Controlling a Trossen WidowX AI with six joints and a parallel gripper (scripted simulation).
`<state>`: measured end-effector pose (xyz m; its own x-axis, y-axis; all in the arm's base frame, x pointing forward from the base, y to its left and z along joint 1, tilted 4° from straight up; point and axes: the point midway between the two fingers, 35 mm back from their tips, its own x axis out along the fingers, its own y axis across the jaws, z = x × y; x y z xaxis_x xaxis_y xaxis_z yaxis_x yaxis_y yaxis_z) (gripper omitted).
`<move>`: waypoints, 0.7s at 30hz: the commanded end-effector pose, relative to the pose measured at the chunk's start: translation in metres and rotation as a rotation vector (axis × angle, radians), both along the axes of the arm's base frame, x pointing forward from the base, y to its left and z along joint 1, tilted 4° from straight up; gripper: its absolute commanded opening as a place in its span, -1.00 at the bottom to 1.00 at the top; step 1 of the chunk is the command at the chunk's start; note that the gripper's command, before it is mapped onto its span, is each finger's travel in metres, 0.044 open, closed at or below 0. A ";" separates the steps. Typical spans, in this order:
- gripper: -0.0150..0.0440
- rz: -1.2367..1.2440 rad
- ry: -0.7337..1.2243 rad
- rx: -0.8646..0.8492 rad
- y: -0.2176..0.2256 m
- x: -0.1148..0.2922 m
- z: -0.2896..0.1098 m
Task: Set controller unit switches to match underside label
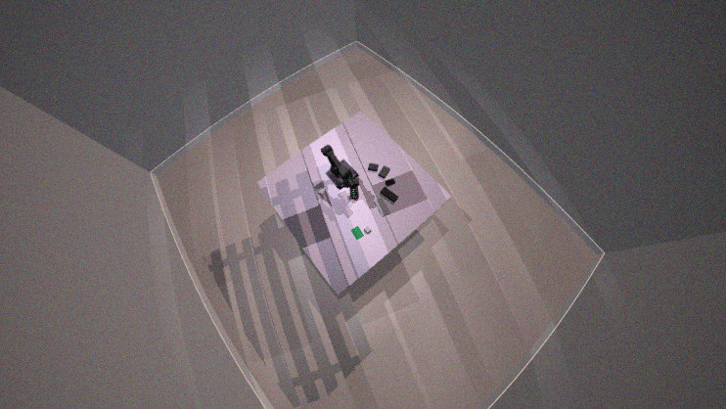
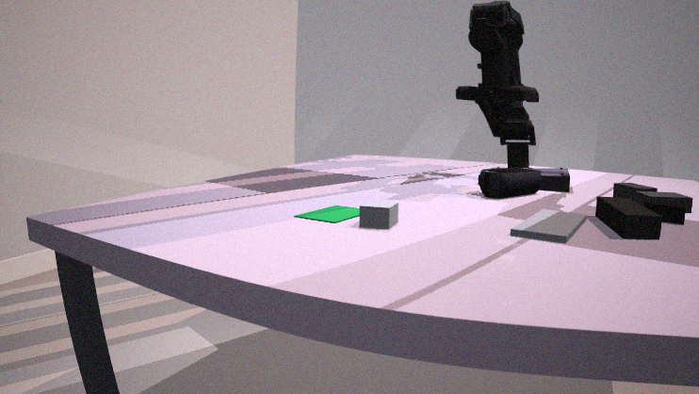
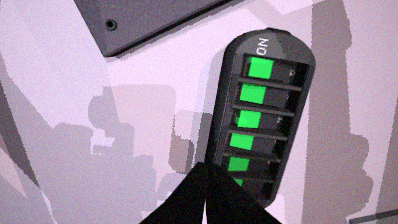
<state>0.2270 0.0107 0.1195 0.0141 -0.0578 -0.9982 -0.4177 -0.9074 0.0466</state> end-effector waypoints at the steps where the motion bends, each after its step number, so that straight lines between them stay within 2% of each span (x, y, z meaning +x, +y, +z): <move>1: -0.49 -0.004 0.000 0.002 0.000 0.000 0.000; 4: -0.49 -0.004 0.000 0.002 0.000 0.000 0.000; 21: 1.00 0.000 0.000 0.000 0.000 0.000 0.000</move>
